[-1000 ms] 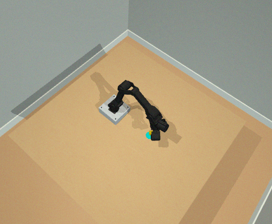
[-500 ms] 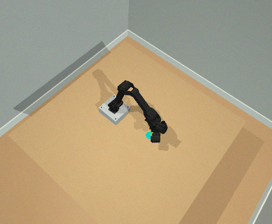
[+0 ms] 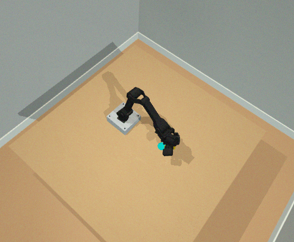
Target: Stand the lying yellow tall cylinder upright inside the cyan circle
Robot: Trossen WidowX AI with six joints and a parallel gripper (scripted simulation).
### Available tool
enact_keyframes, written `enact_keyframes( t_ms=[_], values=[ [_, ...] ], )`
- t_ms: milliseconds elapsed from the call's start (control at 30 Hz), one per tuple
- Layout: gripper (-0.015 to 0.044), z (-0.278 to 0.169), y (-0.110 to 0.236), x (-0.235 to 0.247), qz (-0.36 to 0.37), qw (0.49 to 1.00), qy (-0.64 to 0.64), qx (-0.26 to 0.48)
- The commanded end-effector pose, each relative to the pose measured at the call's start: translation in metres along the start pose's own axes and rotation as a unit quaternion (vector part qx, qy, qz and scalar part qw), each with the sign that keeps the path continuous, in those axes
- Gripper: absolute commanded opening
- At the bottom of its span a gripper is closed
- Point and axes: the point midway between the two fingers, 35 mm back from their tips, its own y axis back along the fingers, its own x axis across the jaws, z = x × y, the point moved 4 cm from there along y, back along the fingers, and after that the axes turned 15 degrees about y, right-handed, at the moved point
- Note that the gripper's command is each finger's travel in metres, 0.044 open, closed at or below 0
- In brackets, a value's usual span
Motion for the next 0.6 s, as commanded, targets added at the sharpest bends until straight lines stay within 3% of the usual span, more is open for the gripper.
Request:
enact_keyframes(
  t_ms=[0, 567],
  values=[
    [0.0105, -0.0025, -0.0027, -0.0006, 0.000, 1.000, -0.008, -0.011],
    [0.0105, -0.0063, -0.0097, -0.0086, -0.014, 0.997, -0.025, -0.067]
  ],
)
